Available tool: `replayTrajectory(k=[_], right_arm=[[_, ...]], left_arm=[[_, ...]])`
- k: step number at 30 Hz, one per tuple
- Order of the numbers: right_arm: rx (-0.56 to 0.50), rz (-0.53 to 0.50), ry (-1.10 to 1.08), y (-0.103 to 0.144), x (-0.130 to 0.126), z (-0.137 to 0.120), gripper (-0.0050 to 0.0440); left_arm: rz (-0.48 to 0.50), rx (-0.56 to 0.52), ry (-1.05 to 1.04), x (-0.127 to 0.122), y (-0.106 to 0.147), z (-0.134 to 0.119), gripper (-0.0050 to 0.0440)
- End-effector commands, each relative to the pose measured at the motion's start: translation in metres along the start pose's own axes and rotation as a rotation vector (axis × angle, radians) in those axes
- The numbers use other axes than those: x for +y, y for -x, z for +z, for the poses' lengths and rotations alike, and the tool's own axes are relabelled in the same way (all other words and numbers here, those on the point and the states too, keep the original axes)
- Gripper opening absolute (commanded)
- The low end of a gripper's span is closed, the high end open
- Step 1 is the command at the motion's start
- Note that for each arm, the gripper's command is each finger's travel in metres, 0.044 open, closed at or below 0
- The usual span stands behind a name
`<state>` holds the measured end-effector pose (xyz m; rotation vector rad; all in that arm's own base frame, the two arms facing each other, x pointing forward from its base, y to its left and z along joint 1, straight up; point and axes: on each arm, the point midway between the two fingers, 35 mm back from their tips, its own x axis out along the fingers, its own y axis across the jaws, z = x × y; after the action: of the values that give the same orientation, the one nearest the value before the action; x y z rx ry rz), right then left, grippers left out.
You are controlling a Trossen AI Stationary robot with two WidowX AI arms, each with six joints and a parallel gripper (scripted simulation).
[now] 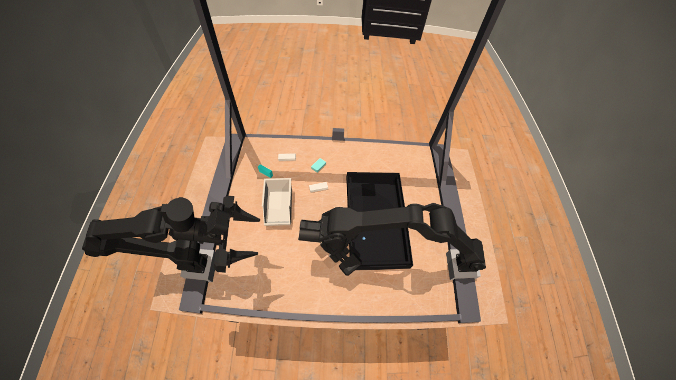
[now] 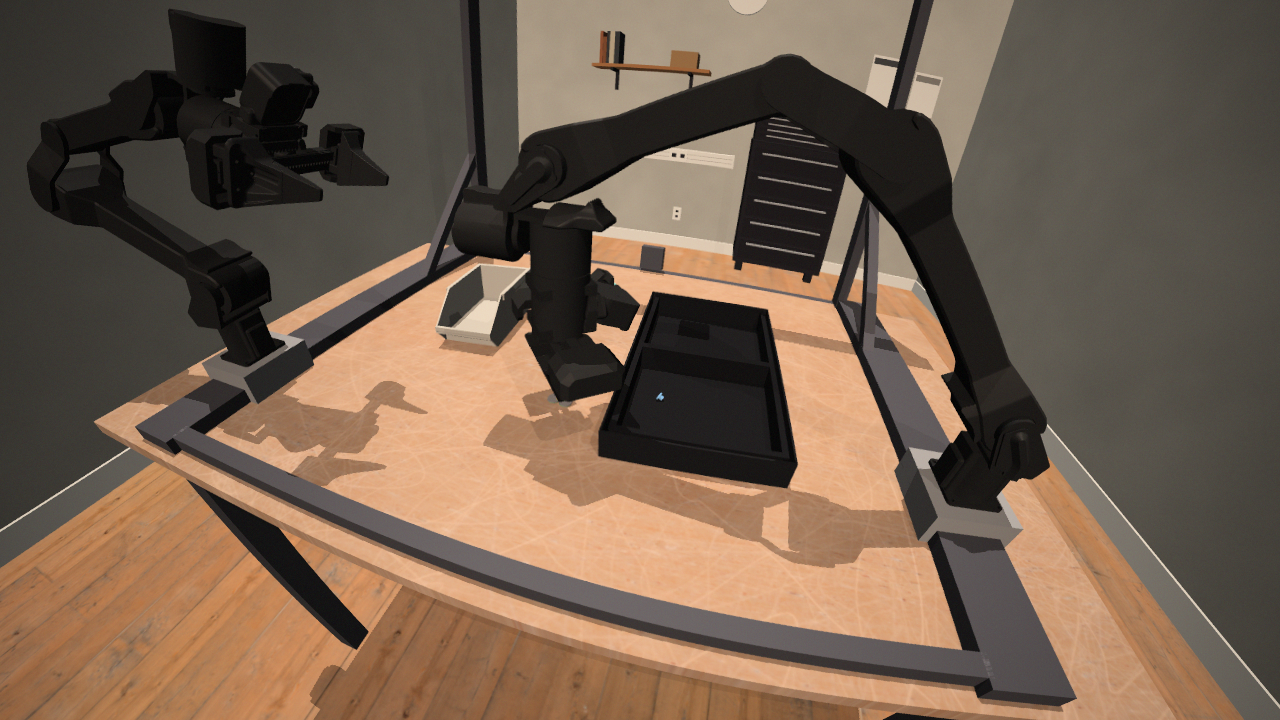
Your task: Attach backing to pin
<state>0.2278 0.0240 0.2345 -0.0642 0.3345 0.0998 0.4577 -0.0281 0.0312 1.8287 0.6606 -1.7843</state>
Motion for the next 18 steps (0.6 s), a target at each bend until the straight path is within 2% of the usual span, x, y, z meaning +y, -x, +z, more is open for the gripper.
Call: replayTrajectory(k=[1, 8, 12, 18], right_arm=[[0.03, 0.009, -0.003, 0.024, -0.008, -0.004, 0.044], [0.189, 0.021, -0.033, 0.042, -0.006, -0.042, 0.044], [0.204, 0.022, -0.036, 0.041, -0.006, -0.046, 0.044], [0.207, 0.023, -0.036, 0.041, -0.006, -0.047, 0.044]], left_arm=[[-0.006, 0.005, -0.006, -0.005, 0.0, -0.011, -0.005], [-0.008, 0.0, -0.011, -0.007, -0.001, -0.012, -0.005], [-0.008, 0.0, -0.009, -0.007, -0.001, -0.012, -0.005], [-0.02, -0.014, -0.008, -0.01, -0.016, -0.008, -0.005]])
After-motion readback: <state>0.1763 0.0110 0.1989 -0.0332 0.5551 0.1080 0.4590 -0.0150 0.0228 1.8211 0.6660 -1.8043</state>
